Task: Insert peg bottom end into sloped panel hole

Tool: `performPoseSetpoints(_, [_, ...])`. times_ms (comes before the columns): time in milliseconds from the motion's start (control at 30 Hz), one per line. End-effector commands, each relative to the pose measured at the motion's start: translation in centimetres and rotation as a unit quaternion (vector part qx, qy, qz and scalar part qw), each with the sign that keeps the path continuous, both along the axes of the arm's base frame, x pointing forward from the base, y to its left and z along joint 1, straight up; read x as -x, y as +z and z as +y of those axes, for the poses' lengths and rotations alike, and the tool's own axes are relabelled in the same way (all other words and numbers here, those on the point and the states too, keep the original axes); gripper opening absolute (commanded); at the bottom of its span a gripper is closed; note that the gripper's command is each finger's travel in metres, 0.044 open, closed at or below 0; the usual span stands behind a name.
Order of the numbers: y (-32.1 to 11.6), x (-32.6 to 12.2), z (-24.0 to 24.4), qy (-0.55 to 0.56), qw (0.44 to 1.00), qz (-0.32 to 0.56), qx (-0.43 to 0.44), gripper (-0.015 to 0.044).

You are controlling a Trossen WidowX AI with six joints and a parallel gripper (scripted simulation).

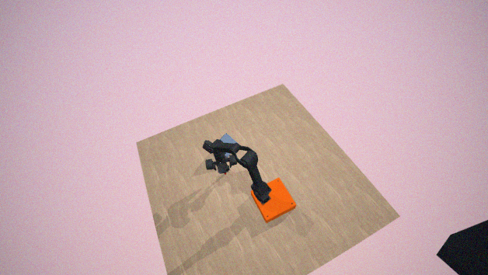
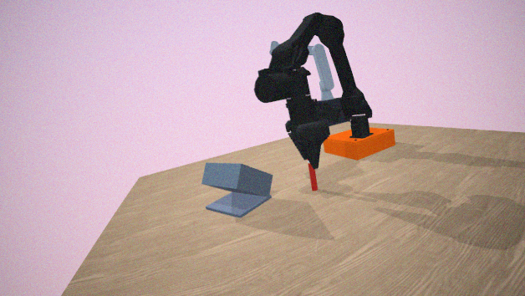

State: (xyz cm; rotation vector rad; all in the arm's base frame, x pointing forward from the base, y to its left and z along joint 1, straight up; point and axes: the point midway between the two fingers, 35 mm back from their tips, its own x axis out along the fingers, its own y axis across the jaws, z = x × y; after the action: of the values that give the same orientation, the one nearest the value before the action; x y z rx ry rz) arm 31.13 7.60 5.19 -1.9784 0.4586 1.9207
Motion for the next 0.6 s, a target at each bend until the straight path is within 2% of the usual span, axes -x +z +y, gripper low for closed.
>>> performPoseSetpoints(0, [-0.7,0.1,-0.1,0.002,1.000,0.002,0.004,0.0440])
performPoseSetpoints(567, [-3.1,0.2,-0.2,0.002,1.000,0.002,0.004,0.0440])
